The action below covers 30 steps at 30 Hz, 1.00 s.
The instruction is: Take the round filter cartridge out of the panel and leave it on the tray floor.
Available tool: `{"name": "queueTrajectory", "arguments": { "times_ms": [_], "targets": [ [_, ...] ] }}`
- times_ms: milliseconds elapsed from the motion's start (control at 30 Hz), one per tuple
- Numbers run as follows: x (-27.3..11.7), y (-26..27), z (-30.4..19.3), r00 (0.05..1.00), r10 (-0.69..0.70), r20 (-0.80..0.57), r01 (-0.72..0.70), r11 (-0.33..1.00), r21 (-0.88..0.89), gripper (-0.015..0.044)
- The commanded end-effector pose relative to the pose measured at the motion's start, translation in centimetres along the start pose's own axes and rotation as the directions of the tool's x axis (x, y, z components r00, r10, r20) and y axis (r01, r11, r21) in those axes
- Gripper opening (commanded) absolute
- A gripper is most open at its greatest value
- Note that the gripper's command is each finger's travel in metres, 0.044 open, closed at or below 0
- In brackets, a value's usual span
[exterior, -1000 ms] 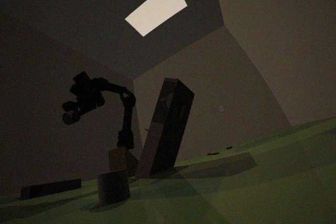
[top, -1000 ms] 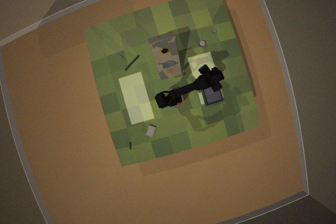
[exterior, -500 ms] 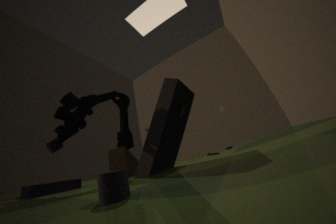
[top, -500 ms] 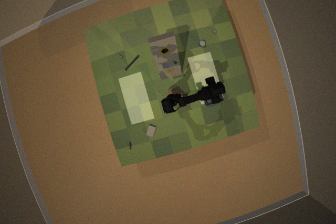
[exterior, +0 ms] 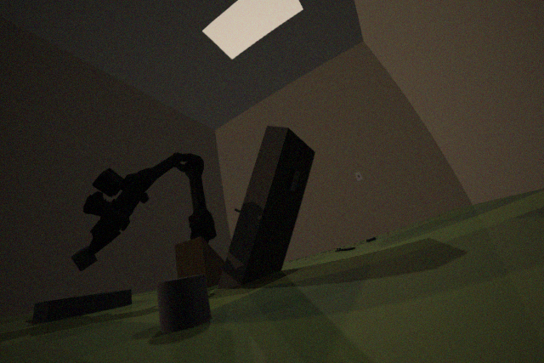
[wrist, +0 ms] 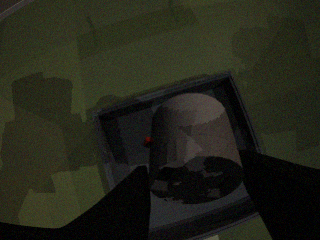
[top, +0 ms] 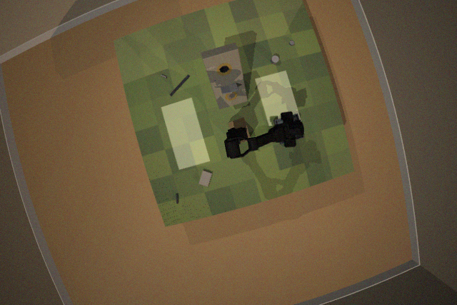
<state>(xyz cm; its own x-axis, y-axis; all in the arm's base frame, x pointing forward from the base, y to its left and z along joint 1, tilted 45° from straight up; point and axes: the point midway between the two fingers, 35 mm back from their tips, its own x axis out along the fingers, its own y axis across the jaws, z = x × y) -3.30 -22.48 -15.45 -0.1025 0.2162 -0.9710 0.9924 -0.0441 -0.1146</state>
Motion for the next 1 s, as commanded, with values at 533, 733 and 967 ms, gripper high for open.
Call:
{"name": "queueTrajectory", "arguments": {
  "times_ms": [533,733,967],
  "targets": [
    [5.6,-0.1,-3.9,1.0,-0.002,-0.02,0.003,1.0,0.008,0.0053],
    [5.6,-0.1,-3.9,1.0,-0.002,-0.02,0.003,1.0,0.008,0.021],
    [5.6,-0.1,-3.9,1.0,-0.002,-0.02,0.003,1.0,0.008,0.0394]
  ]
}}
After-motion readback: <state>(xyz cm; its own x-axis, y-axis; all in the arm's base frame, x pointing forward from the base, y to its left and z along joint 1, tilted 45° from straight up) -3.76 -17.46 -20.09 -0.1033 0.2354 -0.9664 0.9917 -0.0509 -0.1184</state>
